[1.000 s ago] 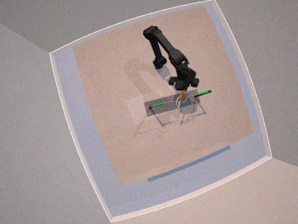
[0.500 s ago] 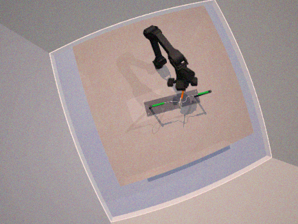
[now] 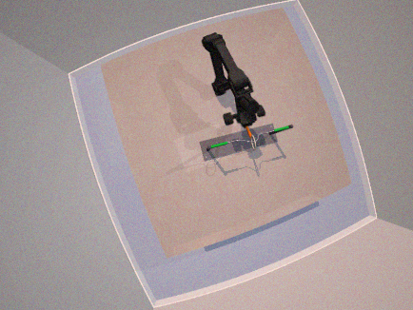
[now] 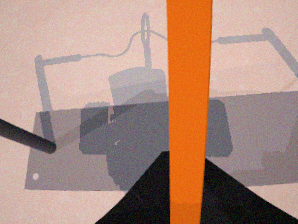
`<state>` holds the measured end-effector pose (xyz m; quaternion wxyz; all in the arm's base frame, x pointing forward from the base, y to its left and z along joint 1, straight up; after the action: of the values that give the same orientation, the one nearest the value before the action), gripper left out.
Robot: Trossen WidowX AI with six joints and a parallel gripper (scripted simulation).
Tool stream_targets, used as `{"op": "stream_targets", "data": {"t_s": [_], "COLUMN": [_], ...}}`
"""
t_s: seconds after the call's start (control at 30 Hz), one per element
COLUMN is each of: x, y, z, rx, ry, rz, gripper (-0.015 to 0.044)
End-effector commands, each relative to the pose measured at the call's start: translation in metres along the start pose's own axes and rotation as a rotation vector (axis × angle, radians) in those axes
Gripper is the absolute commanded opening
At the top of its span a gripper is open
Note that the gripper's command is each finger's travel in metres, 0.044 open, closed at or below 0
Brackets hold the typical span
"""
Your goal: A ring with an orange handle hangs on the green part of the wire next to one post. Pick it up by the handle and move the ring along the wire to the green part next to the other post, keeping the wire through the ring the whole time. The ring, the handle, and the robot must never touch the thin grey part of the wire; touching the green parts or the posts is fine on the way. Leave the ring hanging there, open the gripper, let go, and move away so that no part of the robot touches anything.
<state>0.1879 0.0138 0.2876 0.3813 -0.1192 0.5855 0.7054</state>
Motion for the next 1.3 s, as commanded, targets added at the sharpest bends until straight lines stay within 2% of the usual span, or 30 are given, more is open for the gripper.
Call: {"op": "stream_targets", "data": {"t_s": [0.0, 0.87, 1.27], "x": [-0.004, -0.056, -0.055], "y": [0.002, 0.009, 0.009], "z": [-0.013, -0.064, -0.067], "rx": [0.017, 0.128, 0.121], "ry": [0.146, 0.945, 1.030], "rz": [-0.012, -0.029, -0.017], "gripper": [-0.0150, -0.0150, -0.0150]}}
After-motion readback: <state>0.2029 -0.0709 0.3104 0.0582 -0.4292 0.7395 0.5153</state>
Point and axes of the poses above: the point midway between the two fingers, 35 mm back from their tips, its own y axis back along the fingers, its own z axis across the jaws, x = y × z, the point moved 10 cm from there along y, back along the fingers, and after that the axes turned 15 degrees about -y, right-handed, at the moved point
